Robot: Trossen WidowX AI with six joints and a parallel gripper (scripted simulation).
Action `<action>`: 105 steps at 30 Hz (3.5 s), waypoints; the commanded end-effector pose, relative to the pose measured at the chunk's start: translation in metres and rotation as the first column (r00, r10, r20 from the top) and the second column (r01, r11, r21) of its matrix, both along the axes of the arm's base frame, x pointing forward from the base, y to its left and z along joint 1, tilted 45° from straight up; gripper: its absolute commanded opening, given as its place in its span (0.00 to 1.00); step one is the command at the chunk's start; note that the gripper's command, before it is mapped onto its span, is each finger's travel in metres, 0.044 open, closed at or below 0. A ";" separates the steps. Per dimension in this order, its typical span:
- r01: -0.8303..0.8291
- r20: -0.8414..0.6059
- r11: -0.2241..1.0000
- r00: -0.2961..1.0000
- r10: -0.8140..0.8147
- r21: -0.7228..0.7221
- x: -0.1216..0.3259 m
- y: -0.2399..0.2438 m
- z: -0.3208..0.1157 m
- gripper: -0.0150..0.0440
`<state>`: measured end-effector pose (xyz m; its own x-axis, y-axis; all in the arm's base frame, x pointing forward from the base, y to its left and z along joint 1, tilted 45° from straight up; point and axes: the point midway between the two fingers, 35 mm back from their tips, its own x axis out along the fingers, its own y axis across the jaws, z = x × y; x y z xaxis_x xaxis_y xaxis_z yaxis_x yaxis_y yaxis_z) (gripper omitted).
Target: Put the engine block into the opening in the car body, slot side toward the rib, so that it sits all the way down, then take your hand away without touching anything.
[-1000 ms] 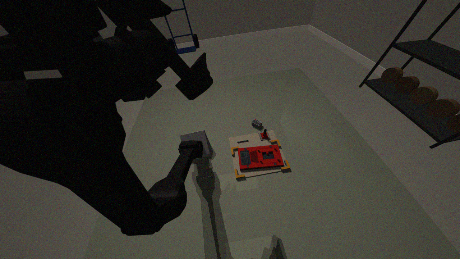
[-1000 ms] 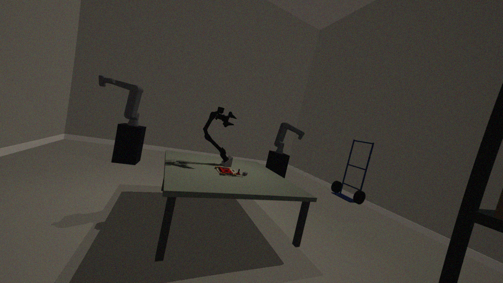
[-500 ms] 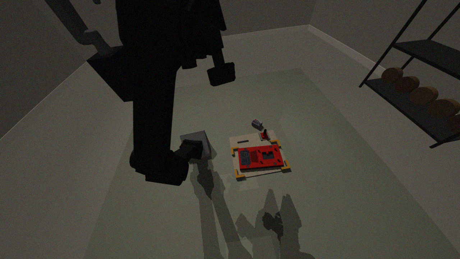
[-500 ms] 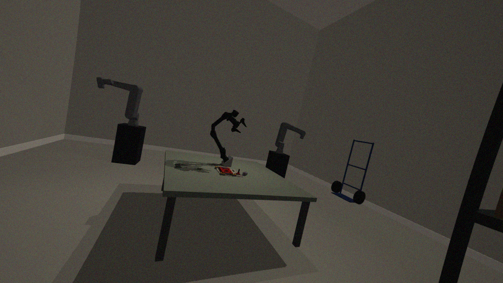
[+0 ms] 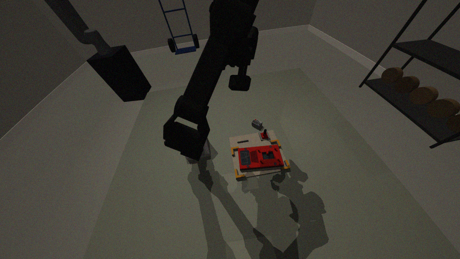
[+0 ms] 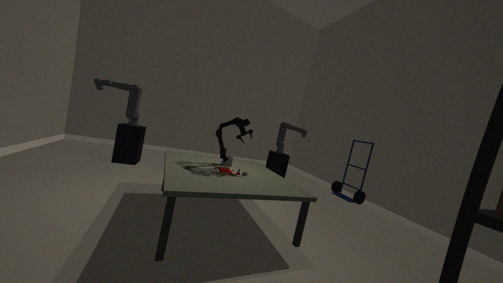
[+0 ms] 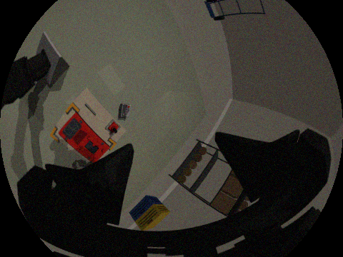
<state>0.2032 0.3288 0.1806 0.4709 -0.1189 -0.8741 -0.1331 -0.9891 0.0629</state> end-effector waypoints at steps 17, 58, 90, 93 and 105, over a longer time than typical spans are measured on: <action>0.498 0.067 0.801 0.860 -0.507 -0.332 0.098 -0.082 -0.146 1.00; 0.561 0.100 0.733 0.815 -0.572 -0.385 0.119 -0.174 -0.243 1.00; 0.565 0.099 0.732 0.812 -0.576 -0.381 0.121 -0.176 -0.247 0.25; 0.570 0.098 0.730 0.808 -0.581 -0.376 0.119 -0.170 -0.241 0.25; 0.569 0.095 0.732 0.809 -0.580 -0.375 0.113 -0.144 -0.215 0.25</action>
<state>0.3174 0.1776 -0.0413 0.1855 -0.6772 -0.7120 -0.6563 -0.6247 0.4232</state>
